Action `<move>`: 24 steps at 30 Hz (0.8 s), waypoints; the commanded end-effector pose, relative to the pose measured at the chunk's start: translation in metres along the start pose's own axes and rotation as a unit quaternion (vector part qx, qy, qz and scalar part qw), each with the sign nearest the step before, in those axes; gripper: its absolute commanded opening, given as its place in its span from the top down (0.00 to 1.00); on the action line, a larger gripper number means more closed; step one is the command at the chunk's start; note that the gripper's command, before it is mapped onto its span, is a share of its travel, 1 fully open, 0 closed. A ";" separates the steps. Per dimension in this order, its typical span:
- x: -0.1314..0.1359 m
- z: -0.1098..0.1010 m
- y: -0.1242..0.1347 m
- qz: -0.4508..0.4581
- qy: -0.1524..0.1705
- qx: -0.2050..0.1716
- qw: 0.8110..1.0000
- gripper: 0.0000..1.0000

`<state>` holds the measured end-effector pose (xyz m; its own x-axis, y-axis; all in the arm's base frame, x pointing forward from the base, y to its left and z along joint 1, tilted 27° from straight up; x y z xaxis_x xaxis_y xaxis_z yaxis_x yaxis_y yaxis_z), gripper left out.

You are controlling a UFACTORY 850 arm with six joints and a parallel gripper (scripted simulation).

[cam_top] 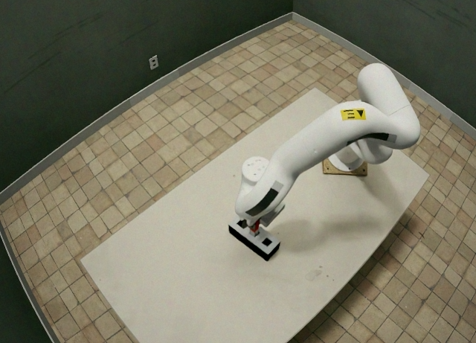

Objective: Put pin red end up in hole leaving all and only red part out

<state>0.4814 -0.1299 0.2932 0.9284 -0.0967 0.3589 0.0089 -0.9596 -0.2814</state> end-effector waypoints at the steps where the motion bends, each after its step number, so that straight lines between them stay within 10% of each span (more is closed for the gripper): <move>1: 0.001 -0.001 0.000 0.000 0.001 0.000 1.000 1.00; 24: 0.001 0.003 -0.001 0.000 0.001 0.000 1.000 1.00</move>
<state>0.4828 -0.1278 0.2900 0.9284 -0.0966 0.3589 0.0089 -0.9596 -0.2813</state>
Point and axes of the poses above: the point where the finger pads meet when closed, its own z axis out along the fingers, its own x axis across the jaws, y = z × x, the point moved 2 cm from there along -z, back along the fingers, and after that the axes turned 1 degree about z, right-handed, at the moved point
